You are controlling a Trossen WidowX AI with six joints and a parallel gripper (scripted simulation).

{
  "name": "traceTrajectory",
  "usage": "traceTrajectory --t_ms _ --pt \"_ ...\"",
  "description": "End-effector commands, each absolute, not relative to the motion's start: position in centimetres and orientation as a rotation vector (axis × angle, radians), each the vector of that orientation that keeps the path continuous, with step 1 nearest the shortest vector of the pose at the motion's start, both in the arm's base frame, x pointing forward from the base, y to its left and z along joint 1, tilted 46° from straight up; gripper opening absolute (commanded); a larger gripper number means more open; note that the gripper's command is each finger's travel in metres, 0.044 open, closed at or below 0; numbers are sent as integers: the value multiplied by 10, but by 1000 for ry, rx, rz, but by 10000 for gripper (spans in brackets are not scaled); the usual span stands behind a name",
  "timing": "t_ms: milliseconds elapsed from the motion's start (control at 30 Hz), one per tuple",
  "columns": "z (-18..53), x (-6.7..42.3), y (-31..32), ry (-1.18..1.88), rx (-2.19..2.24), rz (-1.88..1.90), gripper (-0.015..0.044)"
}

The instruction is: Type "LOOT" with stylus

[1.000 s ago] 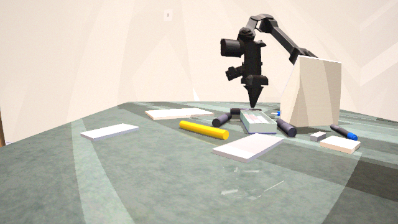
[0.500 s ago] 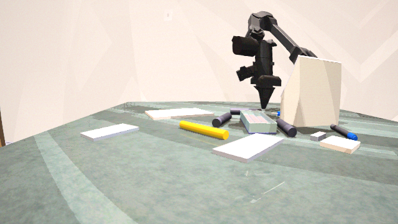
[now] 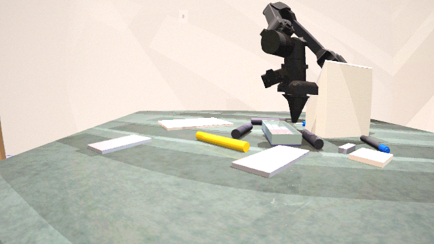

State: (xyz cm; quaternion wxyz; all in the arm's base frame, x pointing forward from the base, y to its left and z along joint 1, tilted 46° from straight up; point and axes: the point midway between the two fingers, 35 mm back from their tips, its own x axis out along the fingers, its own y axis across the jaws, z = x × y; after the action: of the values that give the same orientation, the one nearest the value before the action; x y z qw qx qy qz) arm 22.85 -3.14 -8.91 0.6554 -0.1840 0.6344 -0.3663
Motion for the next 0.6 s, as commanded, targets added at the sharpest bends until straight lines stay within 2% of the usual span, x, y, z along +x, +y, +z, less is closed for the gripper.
traceTrajectory --t_ms 0,200,400,567 --pt "-92 229 -30 1440 -407 -841 0" --pt "-91 229 -28 1440 -406 -841 0" --pt "-51 234 13 1441 -405 -839 0" --pt "-42 232 -3 1464 -343 -868 0"
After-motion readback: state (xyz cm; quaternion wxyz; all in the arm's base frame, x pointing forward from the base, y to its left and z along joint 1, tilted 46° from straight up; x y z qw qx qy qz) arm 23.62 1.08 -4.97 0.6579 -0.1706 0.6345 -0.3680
